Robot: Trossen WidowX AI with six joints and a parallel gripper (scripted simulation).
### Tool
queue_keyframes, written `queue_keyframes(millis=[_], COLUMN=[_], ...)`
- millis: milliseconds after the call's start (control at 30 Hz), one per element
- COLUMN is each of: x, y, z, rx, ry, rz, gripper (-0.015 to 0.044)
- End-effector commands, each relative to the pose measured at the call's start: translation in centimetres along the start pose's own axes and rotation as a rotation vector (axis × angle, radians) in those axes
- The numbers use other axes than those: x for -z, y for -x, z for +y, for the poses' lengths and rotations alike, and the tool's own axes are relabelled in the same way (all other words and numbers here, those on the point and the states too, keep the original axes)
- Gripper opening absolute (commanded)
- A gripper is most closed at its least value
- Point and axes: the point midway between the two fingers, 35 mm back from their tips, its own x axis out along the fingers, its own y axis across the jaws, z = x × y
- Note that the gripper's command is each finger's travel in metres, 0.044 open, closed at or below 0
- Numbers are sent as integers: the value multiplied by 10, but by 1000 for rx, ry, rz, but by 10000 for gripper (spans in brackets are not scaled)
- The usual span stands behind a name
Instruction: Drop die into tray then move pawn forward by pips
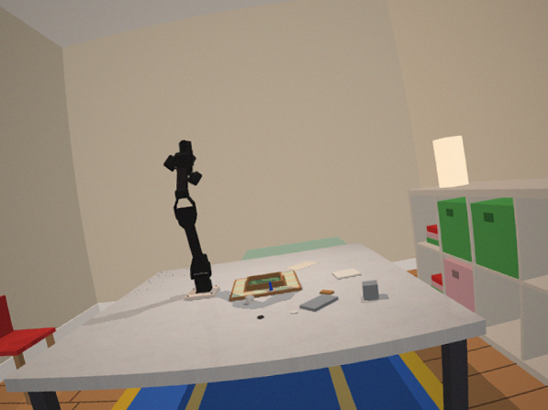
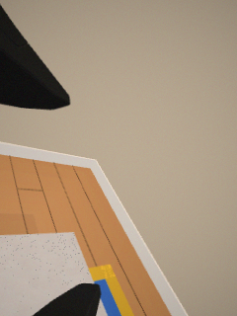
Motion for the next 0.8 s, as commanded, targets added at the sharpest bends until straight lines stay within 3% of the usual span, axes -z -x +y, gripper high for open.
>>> queue_keyframes(millis=[0, 133, 433, 767], x=[-1, -17, -53, -56], y=[-1, -17, -8, 75], z=[-2, -50, -189, -325], rx=[8, 176, 616, 1035], ry=[3, 60, 141, 103], rz=[-2, -41, -78, -30], gripper=[374, 275, 275, 275])
